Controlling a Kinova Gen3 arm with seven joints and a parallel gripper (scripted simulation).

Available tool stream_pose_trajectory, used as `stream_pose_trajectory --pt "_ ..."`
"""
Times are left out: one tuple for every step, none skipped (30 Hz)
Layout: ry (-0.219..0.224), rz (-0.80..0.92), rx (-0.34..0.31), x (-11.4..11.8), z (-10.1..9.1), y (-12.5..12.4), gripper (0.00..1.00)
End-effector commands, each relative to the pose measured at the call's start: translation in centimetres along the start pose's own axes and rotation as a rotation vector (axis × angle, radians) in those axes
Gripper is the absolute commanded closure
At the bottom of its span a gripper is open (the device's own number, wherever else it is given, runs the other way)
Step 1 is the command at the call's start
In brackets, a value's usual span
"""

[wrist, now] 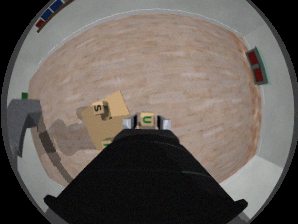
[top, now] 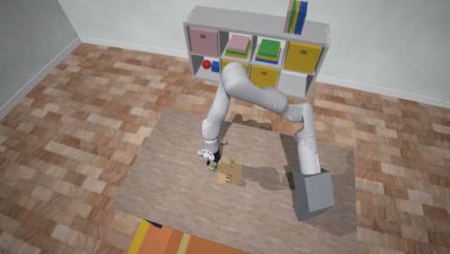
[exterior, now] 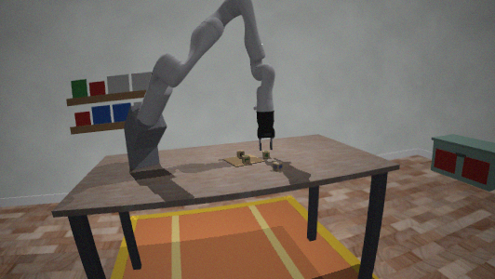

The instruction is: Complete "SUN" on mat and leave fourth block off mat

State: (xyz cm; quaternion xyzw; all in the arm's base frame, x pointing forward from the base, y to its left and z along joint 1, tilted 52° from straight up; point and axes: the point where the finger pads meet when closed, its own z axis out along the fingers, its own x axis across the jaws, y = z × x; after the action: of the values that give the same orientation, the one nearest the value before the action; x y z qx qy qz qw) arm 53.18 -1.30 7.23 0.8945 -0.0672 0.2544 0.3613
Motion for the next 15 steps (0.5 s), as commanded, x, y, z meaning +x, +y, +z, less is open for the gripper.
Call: stream_pose_trajectory --pt "0.001 0.0 0.001 0.0 -0.1 -0.1 0.13" --pt "0.001 0.0 0.001 0.0 -0.1 -0.1 0.13" --pt "0.001 0.0 0.001 0.0 -0.1 -0.1 0.13" --pt "0.001 0.0 0.001 0.0 0.0 -0.1 0.13" --pt "0.001 0.0 0.001 0.0 0.0 -0.1 0.13" --pt "0.001 0.0 0.001 0.0 0.0 -0.1 0.13" --pt "0.001 0.0 0.001 0.0 0.0 -0.1 0.13" --pt "0.001 0.0 0.001 0.0 0.1 -0.1 0.13" --pt "0.001 0.0 0.001 0.0 0.1 -0.1 0.13" --pt "0.001 0.0 0.001 0.0 0.2 -0.1 0.13" --pt "0.001 0.0 0.001 0.0 0.4 -0.1 0.13" --pt "0.001 0.0 0.001 0.0 0.5 -0.1 0.13" --pt "0.001 0.0 0.001 0.0 0.7 -0.1 0.13" --pt "0.001 0.0 0.001 0.0 0.9 -0.1 0.13" --pt "0.001 0.0 0.001 0.0 1.1 -0.1 0.13"
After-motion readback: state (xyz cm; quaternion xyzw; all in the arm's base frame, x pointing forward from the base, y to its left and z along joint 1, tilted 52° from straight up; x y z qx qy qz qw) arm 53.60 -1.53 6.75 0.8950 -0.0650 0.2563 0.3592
